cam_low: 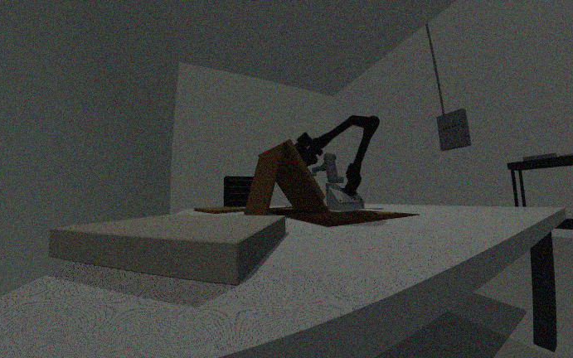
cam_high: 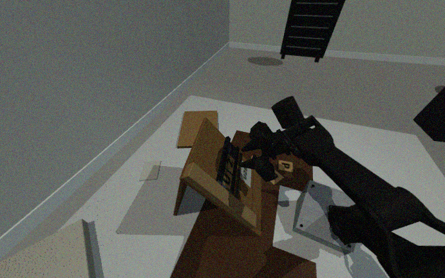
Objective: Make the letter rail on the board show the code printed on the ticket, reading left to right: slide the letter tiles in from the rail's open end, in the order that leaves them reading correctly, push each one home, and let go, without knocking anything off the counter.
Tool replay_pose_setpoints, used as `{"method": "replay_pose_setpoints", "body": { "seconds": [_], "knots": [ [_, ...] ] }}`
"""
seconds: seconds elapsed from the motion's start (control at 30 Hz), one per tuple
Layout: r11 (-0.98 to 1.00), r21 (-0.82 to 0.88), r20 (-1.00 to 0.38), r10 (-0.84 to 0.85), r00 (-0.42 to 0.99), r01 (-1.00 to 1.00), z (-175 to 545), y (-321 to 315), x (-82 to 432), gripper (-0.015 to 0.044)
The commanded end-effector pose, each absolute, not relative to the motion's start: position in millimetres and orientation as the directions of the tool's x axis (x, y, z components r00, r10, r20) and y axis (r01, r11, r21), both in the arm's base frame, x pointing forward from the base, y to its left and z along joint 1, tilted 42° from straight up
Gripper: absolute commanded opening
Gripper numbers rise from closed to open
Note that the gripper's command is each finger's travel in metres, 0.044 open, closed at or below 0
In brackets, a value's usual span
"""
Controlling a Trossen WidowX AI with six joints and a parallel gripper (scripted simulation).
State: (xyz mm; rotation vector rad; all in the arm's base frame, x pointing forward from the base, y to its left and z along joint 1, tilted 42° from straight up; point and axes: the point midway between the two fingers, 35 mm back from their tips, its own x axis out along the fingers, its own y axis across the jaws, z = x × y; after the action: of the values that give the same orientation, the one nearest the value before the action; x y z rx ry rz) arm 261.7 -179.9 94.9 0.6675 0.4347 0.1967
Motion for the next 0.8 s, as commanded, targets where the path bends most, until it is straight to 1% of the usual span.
{"method": "replay_pose_setpoints", "body": {
  "seconds": [0.0, 0.33, 0.67, 0.77],
  "knots": [
    [0.771, 0.635, -0.326, 0.312, 0.892, -0.038, 94.9, -179.9, 261.7, 0.0269],
    [0.771, 0.635, -0.326, 0.312, 0.892, -0.038, 94.9, -179.9, 261.7, 0.0006],
    [0.771, 0.635, -0.33, 0.313, 0.89, -0.036, 94.7, -180.8, 262.4, 0.0],
    [0.776, 0.631, -0.395, 0.331, 0.857, -0.009, 91.1, -191.7, 271.1, 0.0]
  ]
}}
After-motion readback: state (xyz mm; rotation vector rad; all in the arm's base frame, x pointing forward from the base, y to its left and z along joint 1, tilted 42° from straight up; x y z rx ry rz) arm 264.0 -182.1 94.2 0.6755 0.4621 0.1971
